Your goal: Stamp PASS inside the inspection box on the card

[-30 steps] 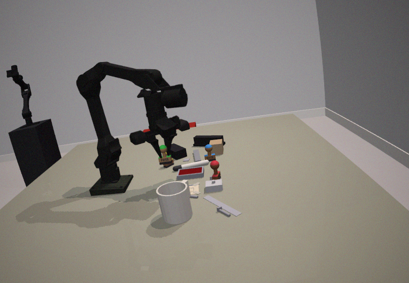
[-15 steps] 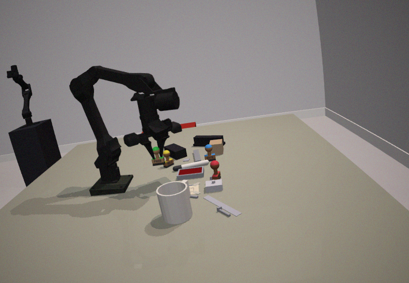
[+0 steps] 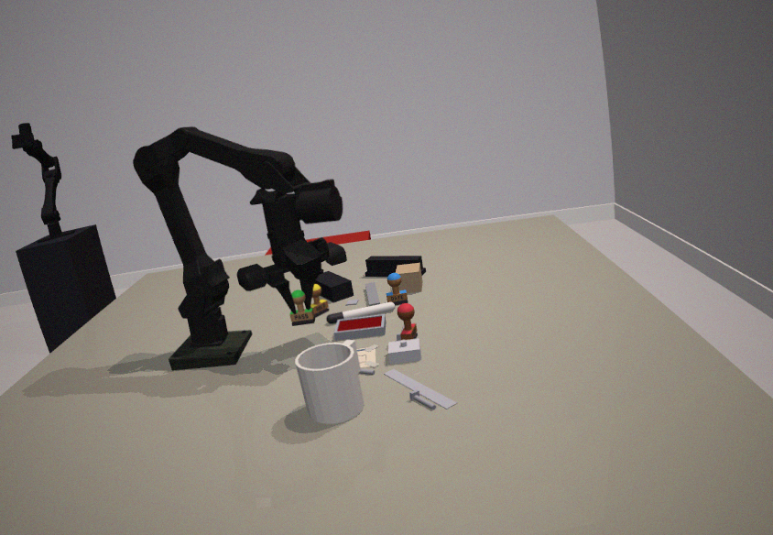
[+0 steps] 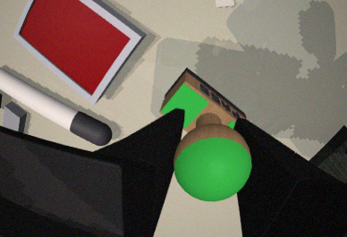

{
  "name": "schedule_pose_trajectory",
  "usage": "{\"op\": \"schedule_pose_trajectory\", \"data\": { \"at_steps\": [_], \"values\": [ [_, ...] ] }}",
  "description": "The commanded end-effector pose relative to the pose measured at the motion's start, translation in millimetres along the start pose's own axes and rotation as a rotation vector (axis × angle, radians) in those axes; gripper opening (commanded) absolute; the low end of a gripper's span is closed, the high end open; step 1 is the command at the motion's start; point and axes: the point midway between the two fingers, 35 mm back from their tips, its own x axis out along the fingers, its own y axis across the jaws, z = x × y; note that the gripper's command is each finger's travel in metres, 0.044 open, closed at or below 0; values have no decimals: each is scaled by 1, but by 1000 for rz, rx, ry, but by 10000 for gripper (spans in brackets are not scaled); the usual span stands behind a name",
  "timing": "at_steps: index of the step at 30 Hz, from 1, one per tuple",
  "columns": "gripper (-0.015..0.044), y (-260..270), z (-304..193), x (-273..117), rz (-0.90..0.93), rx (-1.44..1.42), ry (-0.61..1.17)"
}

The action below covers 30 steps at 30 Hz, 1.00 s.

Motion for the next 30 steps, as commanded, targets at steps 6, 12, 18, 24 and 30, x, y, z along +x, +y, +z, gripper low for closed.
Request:
{"op": "schedule_pose_trajectory", "data": {
  "at_steps": [6, 12, 18, 24, 30],
  "values": [
    [0, 0, 0, 16, -2, 5, -2],
    [0, -1, 0, 26, -2, 5, -2],
    [0, -2, -1, 36, -2, 5, -2],
    [26, -2, -2, 37, -1, 0, 1],
    [184, -2, -2, 37, -1, 0, 1]
  ]
}}
